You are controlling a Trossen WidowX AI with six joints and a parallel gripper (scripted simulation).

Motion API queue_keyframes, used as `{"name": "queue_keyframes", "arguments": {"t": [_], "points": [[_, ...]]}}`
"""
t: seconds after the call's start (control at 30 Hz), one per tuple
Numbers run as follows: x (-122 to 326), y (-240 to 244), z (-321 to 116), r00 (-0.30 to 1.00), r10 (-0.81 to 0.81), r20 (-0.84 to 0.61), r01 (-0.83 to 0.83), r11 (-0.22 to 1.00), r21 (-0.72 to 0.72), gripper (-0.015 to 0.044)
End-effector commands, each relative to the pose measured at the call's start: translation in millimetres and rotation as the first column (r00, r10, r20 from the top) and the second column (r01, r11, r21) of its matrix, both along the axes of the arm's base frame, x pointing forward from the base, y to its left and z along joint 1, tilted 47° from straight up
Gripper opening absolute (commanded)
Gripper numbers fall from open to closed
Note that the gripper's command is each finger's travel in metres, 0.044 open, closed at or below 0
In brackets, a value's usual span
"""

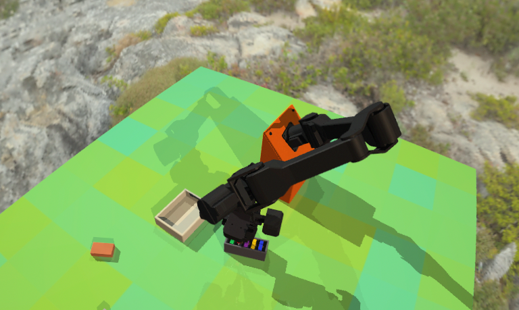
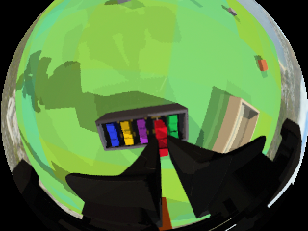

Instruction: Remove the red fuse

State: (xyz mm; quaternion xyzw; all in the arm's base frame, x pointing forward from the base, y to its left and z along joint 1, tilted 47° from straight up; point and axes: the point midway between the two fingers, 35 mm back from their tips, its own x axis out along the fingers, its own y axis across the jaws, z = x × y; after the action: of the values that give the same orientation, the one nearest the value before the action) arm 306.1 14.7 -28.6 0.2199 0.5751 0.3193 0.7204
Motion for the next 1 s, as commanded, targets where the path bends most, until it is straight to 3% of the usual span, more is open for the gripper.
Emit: {"name": "queue_keyframes", "arguments": {"t": [0.0, 0.97], "points": [[0.0, -2.2, 1.3, 1.000, 0.003, 0.004, -0.003, 1.000, -0.004, 0.0000], [-2.1, -27.3, 15.2, 1.000, 0.001, 0.004, -0.001, 1.000, -0.007, 0.0000]]}}
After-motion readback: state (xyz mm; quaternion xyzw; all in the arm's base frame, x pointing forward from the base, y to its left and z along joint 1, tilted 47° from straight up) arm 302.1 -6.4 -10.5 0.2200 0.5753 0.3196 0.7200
